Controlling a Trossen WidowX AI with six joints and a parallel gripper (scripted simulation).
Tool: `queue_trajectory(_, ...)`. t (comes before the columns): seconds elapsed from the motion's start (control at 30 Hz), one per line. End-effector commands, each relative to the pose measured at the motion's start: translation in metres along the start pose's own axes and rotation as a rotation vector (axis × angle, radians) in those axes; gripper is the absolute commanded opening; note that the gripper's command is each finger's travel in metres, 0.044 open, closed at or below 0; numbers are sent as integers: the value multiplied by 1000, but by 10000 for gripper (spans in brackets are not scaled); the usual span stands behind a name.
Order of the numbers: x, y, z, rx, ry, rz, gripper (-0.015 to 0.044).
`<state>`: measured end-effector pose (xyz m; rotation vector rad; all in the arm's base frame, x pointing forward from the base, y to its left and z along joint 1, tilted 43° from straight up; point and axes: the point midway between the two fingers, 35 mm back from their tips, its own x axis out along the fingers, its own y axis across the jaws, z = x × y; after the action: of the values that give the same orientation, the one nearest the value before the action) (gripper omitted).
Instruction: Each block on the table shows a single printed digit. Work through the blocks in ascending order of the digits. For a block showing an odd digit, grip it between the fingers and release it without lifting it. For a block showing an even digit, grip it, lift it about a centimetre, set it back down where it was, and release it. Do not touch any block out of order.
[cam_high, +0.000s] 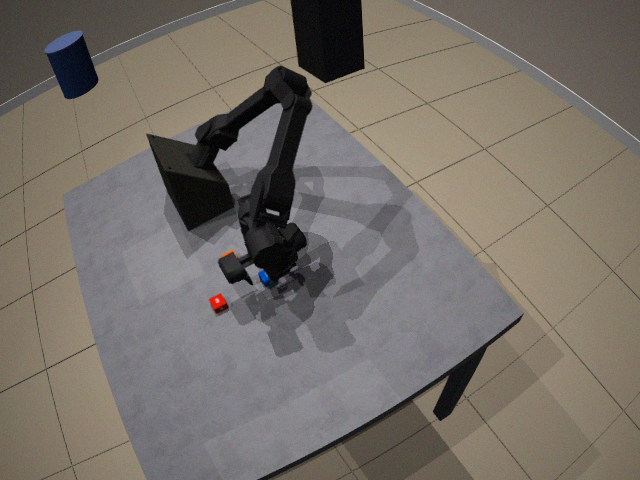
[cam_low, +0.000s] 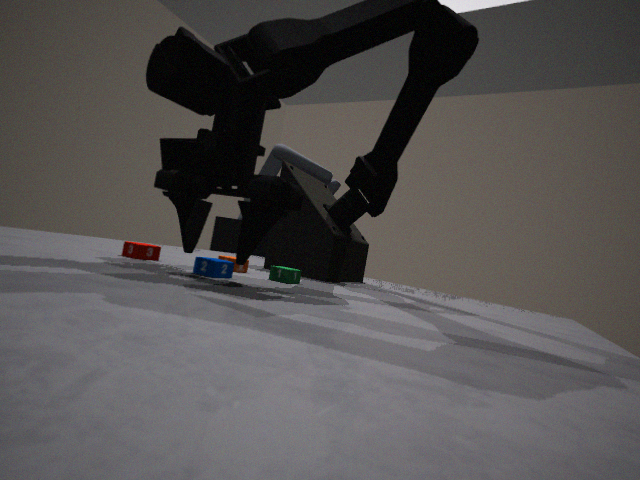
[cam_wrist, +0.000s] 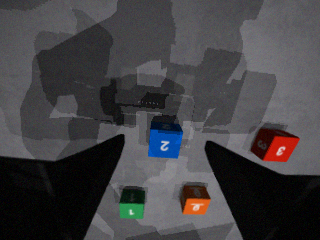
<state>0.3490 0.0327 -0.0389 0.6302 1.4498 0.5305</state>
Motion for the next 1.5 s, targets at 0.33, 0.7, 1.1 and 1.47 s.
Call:
queue_trajectory(0.33,12,0,-3,9,5,8,242)
queue_trajectory(0.7,12,0,-3,9,5,8,120)
queue_trajectory(1.1,10,0,-1,-3,-6,7,120)
queue_trajectory(1.47,-3,0,-3,9,4,7,120)
